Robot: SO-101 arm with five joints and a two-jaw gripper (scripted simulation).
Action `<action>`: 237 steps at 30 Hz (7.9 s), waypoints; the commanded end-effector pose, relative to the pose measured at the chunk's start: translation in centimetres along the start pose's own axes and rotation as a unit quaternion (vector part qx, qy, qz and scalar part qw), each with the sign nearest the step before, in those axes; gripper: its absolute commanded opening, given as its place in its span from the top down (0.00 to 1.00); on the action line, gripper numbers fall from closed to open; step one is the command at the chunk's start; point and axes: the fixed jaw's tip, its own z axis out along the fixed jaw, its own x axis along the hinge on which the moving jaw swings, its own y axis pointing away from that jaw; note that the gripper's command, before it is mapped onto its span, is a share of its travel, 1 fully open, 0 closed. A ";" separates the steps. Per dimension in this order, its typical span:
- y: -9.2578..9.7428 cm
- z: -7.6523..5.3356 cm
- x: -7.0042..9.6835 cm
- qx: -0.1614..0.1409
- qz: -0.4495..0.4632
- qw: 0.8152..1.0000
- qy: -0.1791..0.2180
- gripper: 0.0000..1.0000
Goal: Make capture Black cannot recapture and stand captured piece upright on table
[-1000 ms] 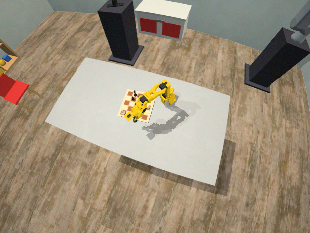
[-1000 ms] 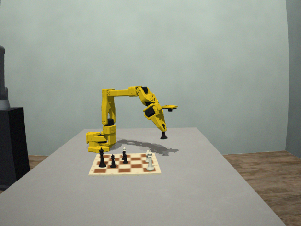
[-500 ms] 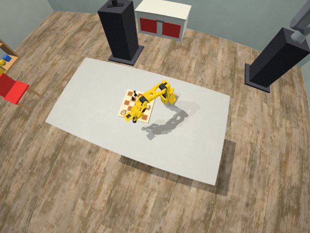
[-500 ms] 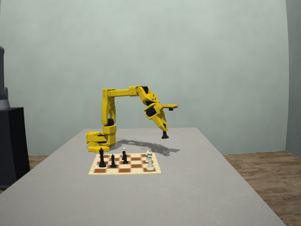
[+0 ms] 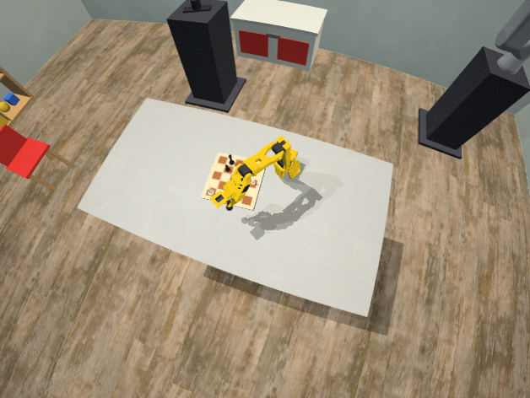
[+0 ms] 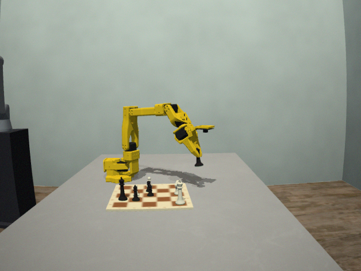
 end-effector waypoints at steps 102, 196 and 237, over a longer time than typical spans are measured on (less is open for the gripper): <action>0.2 5.3 3.5 -0.002 -0.003 1.000 0.014 1.00; 0.2 6.5 5.8 -0.002 -0.003 1.000 0.015 0.88; 0.7 3.5 3.9 -0.007 -0.003 1.000 0.015 0.88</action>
